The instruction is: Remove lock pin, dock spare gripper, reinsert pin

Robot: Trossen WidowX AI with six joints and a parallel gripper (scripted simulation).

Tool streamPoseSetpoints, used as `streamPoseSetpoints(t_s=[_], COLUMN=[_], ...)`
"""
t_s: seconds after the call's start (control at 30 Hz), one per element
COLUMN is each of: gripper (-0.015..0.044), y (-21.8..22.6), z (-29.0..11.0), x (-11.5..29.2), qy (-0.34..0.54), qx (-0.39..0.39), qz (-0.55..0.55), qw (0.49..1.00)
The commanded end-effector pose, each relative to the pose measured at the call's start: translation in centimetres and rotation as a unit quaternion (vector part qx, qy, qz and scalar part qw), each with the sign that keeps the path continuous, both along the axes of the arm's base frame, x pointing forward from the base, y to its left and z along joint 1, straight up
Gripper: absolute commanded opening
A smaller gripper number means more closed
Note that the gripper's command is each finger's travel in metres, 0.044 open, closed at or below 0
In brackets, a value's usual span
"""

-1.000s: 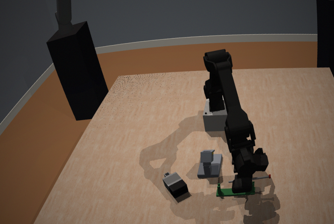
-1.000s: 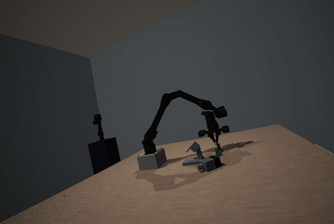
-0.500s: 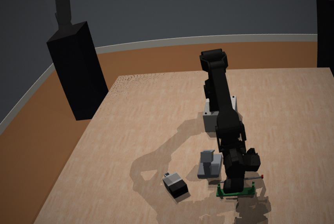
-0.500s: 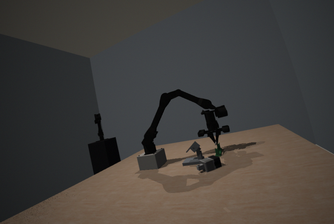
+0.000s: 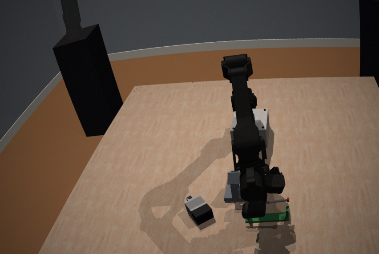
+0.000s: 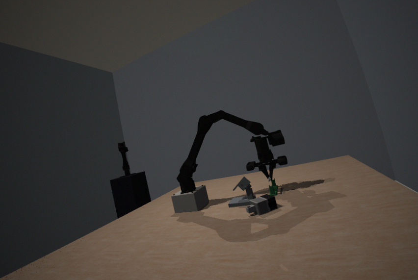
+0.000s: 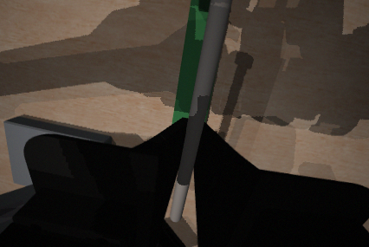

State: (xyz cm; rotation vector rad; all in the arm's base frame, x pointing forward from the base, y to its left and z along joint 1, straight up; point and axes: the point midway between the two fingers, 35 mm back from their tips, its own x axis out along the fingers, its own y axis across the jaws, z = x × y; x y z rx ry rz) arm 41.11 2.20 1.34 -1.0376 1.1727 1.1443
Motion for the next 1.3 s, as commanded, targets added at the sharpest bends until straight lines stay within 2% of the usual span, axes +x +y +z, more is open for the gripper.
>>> streamPoseSetpoints(t_s=[0.0, 0.73, 1.27], gripper=[0.0000, 0.0000, 0.0000], y=[-0.1, -0.2, -0.2], z=[-0.7, -3.6, -4.1], x=[-0.1, 0.0, -0.1], qy=[0.001, -0.009, -0.011], qx=[0.000, 0.000, 0.000], qz=[0.002, 0.001, 0.003], qw=[1.000, 1.000, 1.000])
